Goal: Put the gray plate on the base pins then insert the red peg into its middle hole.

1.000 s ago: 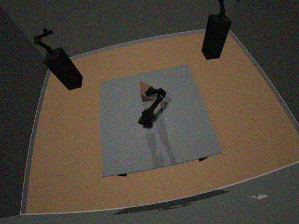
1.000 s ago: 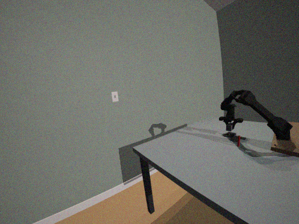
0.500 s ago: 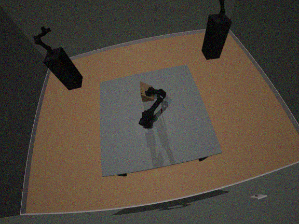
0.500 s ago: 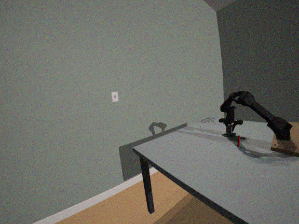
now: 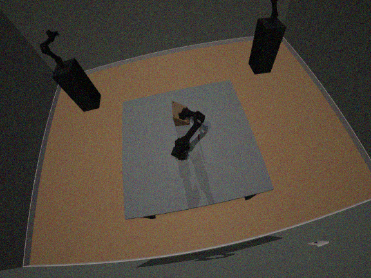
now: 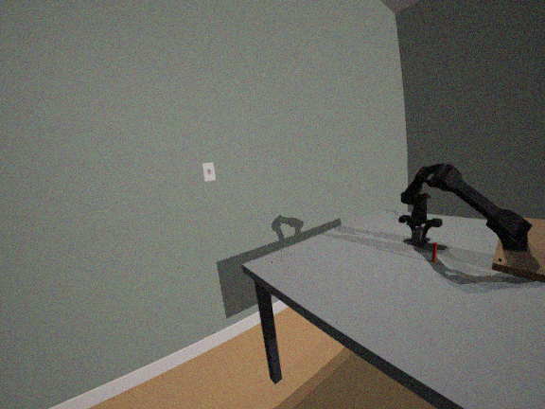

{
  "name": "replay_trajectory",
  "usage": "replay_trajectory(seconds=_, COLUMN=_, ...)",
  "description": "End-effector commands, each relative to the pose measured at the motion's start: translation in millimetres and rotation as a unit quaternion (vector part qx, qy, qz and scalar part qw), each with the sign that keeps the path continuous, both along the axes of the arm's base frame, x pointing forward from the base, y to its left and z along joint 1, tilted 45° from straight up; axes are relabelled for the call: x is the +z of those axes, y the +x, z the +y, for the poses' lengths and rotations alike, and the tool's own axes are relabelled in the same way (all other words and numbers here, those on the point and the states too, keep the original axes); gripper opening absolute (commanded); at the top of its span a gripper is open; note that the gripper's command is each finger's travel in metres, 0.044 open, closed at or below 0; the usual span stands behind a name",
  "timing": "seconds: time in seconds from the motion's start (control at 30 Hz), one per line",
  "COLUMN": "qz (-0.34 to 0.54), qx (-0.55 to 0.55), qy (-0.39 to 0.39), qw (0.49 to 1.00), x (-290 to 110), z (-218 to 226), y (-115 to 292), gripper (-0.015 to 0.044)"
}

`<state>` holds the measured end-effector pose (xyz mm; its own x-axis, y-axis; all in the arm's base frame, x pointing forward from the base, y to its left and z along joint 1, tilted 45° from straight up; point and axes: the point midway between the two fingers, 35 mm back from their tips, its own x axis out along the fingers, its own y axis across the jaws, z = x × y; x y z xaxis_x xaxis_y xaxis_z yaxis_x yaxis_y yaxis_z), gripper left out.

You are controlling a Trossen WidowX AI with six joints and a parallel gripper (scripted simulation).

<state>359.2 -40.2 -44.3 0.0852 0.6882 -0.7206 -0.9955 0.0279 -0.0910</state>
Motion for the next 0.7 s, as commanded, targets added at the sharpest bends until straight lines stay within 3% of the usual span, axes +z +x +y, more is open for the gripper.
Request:
replay_trajectory(seconds=0.0, qz=-0.001, qx=-0.001, qy=0.0, qw=1.0, x=0.9, z=-1.4, y=0.1, gripper=0.0)
replay_trajectory(seconds=0.13, qz=-0.001, qx=-0.001, qy=0.0, qw=1.0, x=0.9, z=-1.4, y=0.1, gripper=0.0)
replay_trajectory(seconds=0.67, qz=-0.001, qx=-0.001, qy=0.0, qw=1.0, x=0.9, z=-1.4, y=0.1, gripper=0.042)
